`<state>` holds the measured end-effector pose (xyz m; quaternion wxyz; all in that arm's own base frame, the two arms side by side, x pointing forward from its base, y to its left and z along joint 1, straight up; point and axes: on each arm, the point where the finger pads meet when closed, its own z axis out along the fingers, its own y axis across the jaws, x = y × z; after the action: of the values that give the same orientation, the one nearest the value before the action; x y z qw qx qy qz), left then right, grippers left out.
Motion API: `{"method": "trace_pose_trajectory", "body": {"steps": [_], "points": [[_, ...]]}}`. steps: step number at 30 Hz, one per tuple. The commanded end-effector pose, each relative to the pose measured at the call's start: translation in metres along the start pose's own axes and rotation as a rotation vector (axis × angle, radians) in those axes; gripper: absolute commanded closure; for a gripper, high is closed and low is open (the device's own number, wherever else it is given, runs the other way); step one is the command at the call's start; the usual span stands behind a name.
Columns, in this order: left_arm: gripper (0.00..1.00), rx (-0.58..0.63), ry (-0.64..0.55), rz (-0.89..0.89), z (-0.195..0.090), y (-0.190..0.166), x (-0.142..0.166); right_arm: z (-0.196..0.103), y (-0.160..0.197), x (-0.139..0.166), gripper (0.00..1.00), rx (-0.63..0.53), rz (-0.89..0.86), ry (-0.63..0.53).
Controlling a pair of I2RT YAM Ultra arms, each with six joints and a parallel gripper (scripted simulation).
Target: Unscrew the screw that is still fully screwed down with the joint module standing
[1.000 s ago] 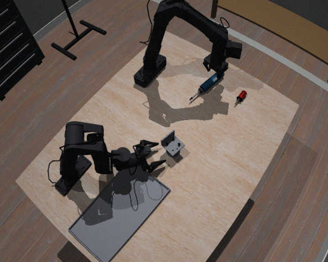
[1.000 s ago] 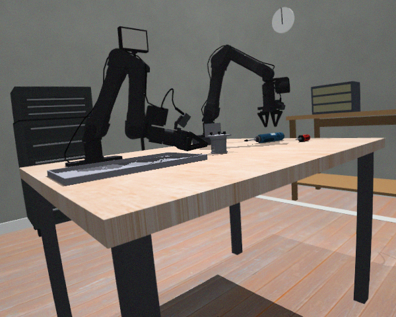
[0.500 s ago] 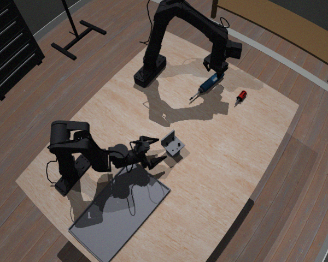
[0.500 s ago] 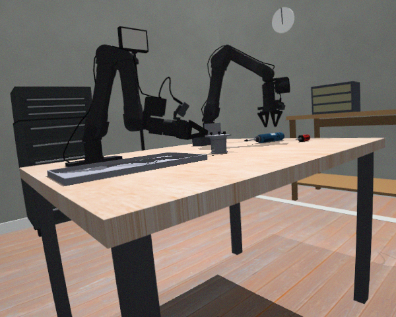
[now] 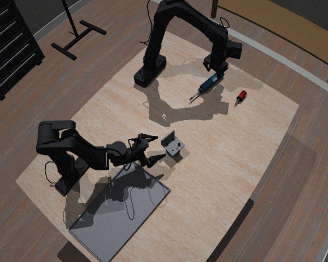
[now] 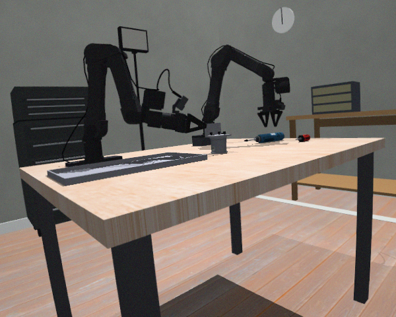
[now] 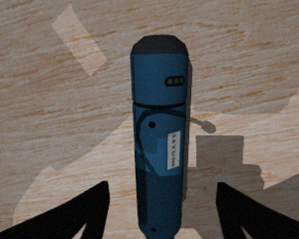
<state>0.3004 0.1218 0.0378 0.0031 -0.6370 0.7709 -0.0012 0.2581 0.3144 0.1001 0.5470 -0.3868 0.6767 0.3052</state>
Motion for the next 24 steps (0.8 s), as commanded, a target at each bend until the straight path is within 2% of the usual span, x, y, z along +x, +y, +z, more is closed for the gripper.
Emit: {"method": "trace_pose_trajectory", "body": {"steps": [1, 6, 18, 24], "points": [[0.35, 0.004, -0.003, 0.002, -0.004, -0.001, 0.000, 0.002, -0.002, -0.011, 0.14, -0.008, -0.005, 0.015], [0.35, 0.004, -0.003, 0.002, -0.004, -0.001, 0.000, 0.002, -0.002, -0.011, 0.14, -0.008, -0.005, 0.015], [0.35, 0.004, -0.003, 0.002, -0.004, -0.001, 0.000, -0.006, -0.002, -0.041, 0.14, -0.008, -0.005, 0.015], [0.35, 0.004, -0.003, 0.002, -0.004, -0.001, 0.000, -0.006, -0.002, -0.044, 0.14, -0.008, -0.005, 0.015]]}}
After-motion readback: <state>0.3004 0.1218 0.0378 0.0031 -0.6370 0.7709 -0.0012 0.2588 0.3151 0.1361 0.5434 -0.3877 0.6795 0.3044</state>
